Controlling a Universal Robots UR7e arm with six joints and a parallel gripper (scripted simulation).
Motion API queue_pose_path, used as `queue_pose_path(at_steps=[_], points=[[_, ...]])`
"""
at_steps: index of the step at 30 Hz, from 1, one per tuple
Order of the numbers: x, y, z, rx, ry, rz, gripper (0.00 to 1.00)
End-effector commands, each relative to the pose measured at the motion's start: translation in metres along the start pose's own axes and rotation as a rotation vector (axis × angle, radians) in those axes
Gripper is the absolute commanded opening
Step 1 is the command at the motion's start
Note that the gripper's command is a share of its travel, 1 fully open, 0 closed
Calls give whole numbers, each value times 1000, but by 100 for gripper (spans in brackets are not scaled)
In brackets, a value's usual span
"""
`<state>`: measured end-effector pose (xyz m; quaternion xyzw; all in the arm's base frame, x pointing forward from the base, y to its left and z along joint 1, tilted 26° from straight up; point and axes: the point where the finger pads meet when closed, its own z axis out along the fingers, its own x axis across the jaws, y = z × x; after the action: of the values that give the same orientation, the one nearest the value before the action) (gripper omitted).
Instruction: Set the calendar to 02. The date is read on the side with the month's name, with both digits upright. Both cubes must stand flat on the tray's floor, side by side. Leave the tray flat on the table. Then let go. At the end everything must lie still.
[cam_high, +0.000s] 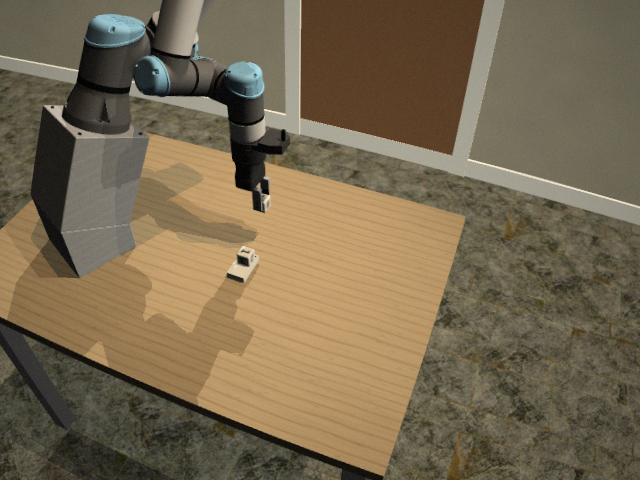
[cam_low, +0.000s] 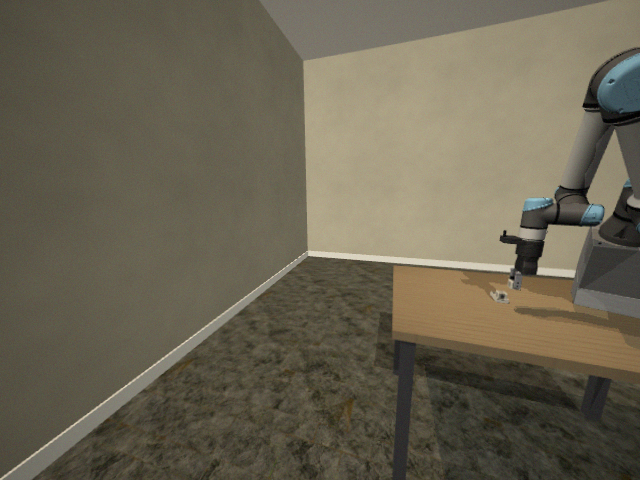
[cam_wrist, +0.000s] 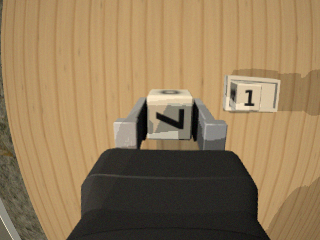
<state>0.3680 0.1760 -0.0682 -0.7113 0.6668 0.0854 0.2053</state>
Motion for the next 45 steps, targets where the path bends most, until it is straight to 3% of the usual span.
queue_pose_path(at_steps=[1,23,45], points=[[0,0,0,1,0,0,60],[0,0,13,1,0,0,60],[0,0,69,1,0,0,60]])
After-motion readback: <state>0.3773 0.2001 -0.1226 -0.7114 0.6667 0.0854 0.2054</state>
